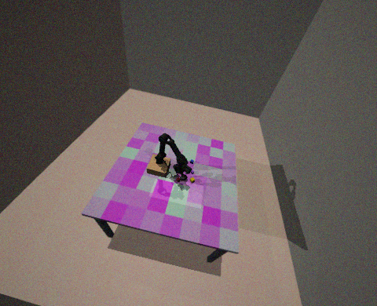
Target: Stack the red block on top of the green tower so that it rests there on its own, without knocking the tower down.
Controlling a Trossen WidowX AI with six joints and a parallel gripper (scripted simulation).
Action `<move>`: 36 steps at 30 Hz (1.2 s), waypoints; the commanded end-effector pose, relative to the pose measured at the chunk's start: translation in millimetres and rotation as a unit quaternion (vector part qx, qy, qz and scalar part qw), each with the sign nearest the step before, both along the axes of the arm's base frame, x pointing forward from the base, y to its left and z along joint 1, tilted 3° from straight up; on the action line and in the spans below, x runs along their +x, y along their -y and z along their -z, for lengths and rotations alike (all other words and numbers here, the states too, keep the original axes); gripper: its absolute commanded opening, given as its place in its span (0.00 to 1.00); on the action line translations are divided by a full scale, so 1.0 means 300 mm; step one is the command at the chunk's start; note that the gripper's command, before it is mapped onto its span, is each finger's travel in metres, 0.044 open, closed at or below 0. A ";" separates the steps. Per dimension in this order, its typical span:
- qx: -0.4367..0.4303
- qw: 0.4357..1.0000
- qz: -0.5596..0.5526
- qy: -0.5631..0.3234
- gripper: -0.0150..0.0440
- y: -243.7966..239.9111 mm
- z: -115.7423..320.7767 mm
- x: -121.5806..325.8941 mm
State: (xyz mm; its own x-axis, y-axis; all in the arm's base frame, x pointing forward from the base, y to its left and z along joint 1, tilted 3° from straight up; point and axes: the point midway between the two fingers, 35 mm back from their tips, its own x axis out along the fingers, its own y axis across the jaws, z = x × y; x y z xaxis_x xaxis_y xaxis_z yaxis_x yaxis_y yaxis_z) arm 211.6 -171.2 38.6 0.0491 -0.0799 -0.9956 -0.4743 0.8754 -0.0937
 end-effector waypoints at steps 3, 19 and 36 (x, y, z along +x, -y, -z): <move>0.006 1.000 0.000 -0.005 1.00 -0.001 0.065 -0.011; 0.006 1.000 0.000 -0.005 1.00 0.004 0.137 -0.007; 0.006 1.000 0.000 -0.005 1.00 0.005 0.188 -0.006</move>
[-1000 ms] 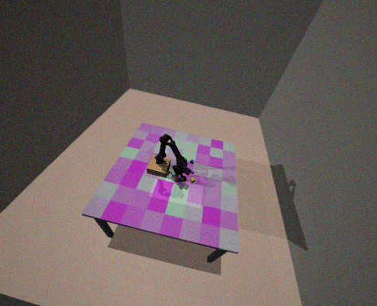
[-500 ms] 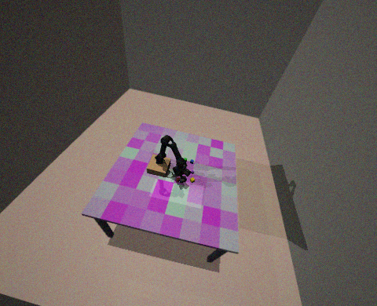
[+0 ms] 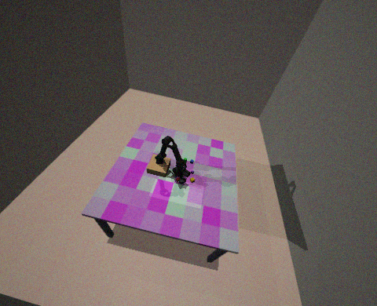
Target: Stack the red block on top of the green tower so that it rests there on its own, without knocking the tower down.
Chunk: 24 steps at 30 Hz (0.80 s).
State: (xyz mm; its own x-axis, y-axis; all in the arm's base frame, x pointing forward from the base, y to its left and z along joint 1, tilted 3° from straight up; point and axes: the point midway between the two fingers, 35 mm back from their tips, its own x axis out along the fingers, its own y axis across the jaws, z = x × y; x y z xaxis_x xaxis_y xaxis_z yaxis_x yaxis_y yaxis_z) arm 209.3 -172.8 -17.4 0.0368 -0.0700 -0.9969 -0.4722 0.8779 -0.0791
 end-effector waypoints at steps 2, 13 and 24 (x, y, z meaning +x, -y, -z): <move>0.001 1.000 -0.001 0.001 1.00 0.000 0.002 0.001; 0.001 1.000 -0.001 0.001 0.69 0.000 0.001 0.001; 0.001 1.000 -0.001 0.001 0.40 0.000 0.001 0.001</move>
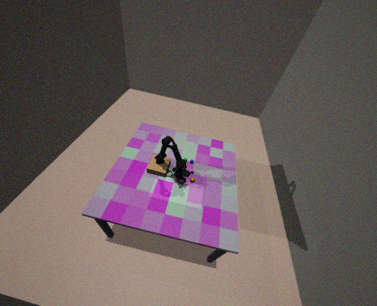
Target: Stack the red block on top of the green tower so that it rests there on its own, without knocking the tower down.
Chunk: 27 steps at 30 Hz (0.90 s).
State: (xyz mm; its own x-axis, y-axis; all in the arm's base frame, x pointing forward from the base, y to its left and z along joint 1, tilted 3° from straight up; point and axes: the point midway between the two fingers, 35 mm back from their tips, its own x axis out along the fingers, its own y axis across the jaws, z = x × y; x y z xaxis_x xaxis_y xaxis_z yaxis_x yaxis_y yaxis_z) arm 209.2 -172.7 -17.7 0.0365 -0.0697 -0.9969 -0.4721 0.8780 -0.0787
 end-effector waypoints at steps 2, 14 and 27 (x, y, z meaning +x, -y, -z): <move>0.000 1.000 -0.001 0.001 0.34 0.000 -0.003 0.002; 0.000 1.000 -0.001 0.002 0.25 -0.011 -0.182 -0.005; 0.000 1.000 -0.001 0.002 0.25 -0.026 -0.394 -0.014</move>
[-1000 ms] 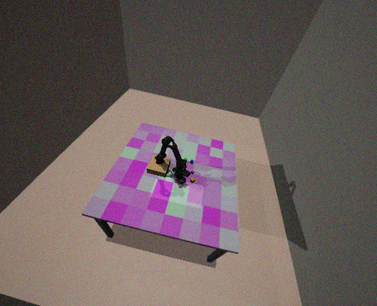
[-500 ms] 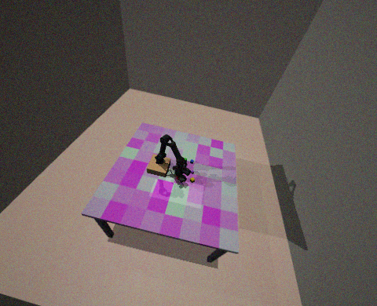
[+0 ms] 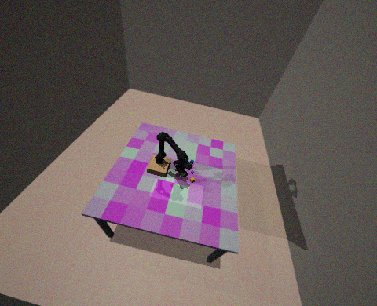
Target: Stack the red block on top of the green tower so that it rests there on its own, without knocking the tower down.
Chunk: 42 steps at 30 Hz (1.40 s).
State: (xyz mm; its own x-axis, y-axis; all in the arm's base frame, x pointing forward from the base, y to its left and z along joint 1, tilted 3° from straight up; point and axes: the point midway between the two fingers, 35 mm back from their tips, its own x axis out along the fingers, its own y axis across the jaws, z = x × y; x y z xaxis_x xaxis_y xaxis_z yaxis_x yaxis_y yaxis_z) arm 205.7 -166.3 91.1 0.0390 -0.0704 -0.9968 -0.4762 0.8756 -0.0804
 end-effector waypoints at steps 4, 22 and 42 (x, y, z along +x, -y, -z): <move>0.000 1.000 0.001 0.001 0.25 0.000 -0.025 0.000; 0.005 1.000 0.001 0.003 0.25 -0.173 -0.025 0.137; 0.011 1.000 0.001 0.003 0.25 -0.465 -0.013 0.251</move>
